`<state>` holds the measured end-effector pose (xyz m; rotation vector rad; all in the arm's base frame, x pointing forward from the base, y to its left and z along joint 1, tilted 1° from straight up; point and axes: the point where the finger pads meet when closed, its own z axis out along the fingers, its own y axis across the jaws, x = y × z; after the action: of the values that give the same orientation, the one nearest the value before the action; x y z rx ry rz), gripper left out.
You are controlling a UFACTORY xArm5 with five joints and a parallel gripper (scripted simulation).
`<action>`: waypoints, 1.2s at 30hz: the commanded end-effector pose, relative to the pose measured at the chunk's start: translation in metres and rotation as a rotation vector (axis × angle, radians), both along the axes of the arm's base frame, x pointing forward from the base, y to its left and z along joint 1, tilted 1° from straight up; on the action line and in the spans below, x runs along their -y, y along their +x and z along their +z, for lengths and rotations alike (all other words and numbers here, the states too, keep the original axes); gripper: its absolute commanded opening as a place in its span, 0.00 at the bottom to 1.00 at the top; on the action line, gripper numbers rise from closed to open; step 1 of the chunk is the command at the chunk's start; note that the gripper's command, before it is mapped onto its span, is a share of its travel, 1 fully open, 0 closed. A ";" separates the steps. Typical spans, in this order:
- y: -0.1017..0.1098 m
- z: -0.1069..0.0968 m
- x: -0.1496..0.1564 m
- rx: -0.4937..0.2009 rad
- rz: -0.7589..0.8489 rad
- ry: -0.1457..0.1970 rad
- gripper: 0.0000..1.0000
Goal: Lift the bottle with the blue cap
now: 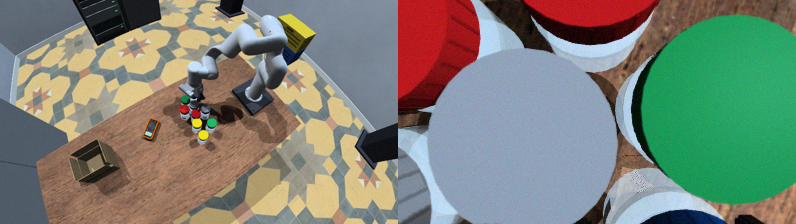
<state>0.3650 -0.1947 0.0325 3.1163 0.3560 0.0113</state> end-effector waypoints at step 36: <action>0.003 0.034 -0.001 -0.005 0.000 -0.015 0.79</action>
<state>0.3672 -0.1937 0.0624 3.1165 0.3560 0.0109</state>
